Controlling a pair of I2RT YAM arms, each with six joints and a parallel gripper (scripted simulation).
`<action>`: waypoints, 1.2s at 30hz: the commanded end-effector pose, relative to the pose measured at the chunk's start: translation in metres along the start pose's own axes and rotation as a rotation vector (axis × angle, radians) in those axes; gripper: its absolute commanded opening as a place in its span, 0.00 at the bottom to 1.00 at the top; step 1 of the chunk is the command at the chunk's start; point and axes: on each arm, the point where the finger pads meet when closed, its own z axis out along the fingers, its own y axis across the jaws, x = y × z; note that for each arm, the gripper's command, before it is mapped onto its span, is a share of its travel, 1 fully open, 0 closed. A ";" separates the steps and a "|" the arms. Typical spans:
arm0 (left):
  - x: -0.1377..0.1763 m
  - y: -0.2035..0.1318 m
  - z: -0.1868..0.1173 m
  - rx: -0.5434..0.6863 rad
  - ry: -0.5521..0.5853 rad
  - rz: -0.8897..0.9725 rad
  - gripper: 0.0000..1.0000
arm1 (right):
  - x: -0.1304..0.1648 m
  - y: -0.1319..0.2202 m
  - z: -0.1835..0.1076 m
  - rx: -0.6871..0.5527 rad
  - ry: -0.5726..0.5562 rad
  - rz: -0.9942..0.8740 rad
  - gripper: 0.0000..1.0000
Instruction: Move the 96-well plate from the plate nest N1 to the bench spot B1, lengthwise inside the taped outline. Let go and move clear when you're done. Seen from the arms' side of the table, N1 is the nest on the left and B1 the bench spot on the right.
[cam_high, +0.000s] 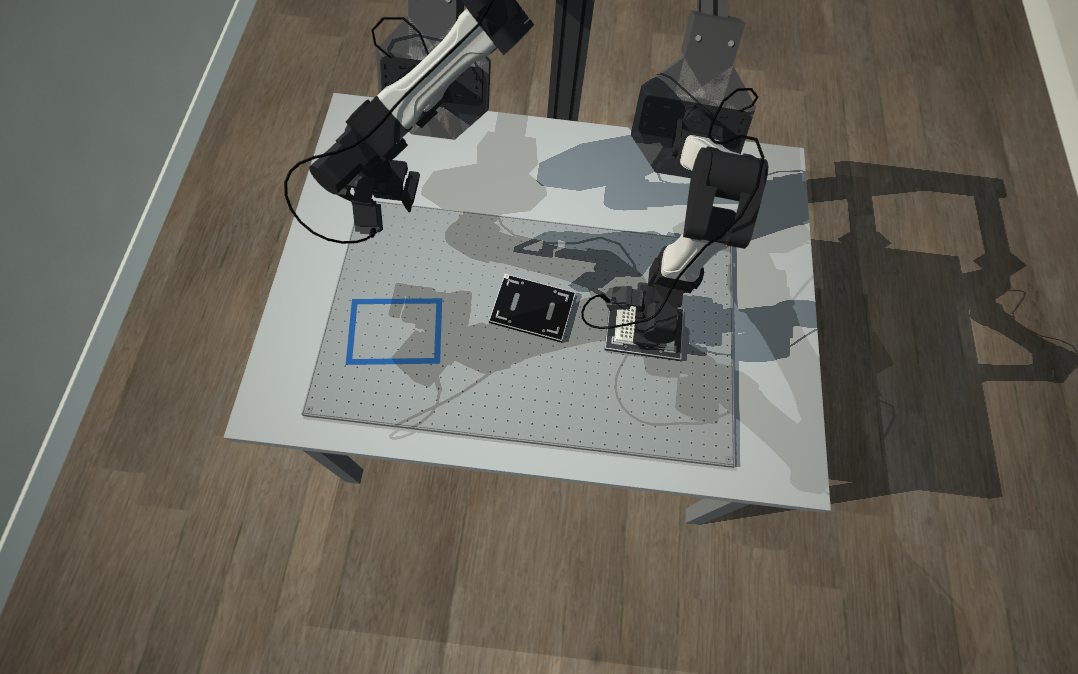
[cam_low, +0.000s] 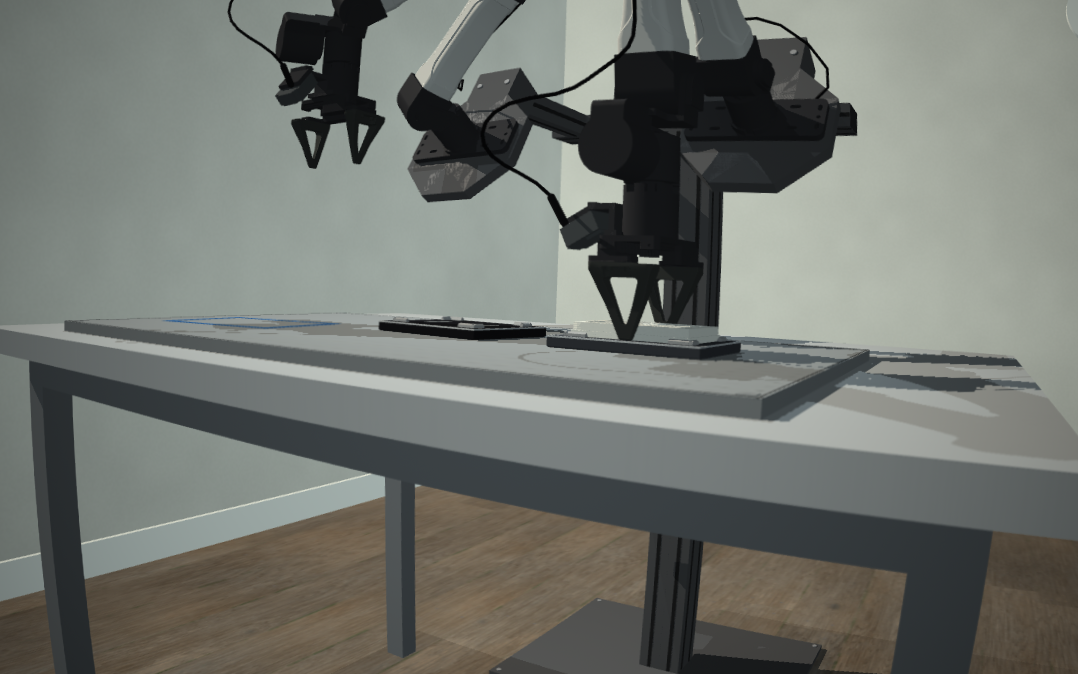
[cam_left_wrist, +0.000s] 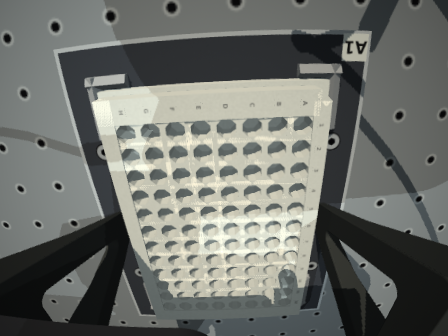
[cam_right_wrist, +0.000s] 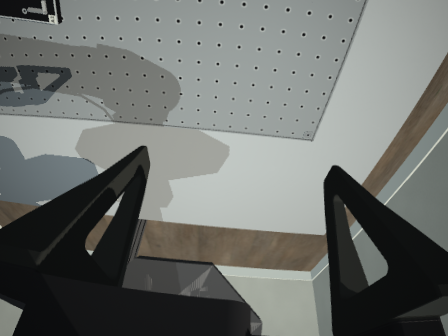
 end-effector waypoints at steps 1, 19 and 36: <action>0.001 0.002 -0.002 -0.012 -0.001 0.001 1.00 | 0.000 0.001 -0.001 -0.006 0.002 -0.004 1.00; 0.001 0.002 -0.002 -0.012 -0.001 0.001 0.00 | 0.000 0.001 -0.001 -0.006 0.002 -0.004 1.00; 0.001 0.002 -0.002 -0.012 -0.001 0.001 0.00 | 0.000 0.001 -0.001 -0.006 0.002 -0.004 1.00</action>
